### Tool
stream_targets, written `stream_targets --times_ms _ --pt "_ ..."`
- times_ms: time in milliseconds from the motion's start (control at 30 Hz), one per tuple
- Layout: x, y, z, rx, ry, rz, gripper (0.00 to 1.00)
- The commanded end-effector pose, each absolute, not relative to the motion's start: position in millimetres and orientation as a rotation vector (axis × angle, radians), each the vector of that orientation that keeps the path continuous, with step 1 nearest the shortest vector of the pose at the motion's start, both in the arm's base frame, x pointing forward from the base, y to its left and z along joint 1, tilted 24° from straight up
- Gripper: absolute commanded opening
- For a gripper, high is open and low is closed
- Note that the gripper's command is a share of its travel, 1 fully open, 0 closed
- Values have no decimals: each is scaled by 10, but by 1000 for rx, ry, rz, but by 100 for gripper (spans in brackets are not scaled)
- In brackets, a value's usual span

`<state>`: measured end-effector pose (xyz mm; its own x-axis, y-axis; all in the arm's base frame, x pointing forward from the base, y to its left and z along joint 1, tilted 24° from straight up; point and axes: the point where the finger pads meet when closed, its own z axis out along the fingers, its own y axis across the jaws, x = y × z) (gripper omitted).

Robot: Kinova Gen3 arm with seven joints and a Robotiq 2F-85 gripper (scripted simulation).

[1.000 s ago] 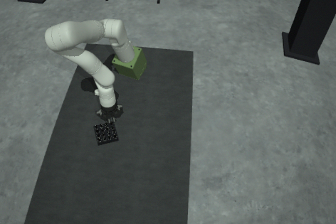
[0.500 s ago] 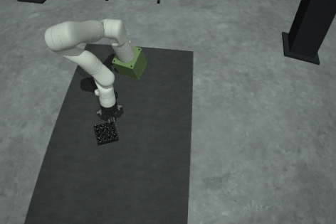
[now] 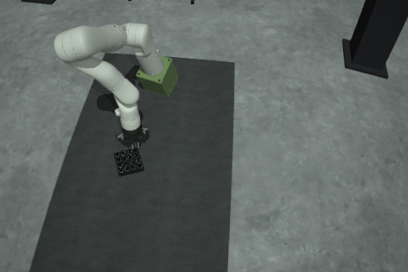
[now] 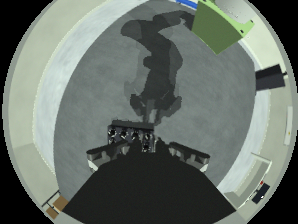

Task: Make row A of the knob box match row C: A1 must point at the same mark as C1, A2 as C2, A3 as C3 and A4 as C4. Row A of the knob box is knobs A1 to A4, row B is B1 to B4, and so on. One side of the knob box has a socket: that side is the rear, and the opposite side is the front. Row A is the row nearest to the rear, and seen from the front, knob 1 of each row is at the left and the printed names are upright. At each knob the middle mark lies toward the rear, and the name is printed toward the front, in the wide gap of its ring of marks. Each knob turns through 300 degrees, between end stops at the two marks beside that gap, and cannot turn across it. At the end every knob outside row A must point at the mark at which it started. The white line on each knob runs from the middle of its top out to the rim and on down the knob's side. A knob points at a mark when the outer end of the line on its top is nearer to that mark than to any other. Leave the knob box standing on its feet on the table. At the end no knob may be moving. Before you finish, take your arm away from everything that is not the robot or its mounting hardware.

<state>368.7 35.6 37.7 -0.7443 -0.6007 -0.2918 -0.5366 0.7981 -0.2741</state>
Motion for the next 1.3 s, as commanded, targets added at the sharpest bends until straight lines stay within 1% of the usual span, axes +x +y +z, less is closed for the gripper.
stream_targets --times_ms 0,1267 --pt "3717 362 385 -854 2615 -244 19" --pt "3743 354 398 -854 2614 -244 19"
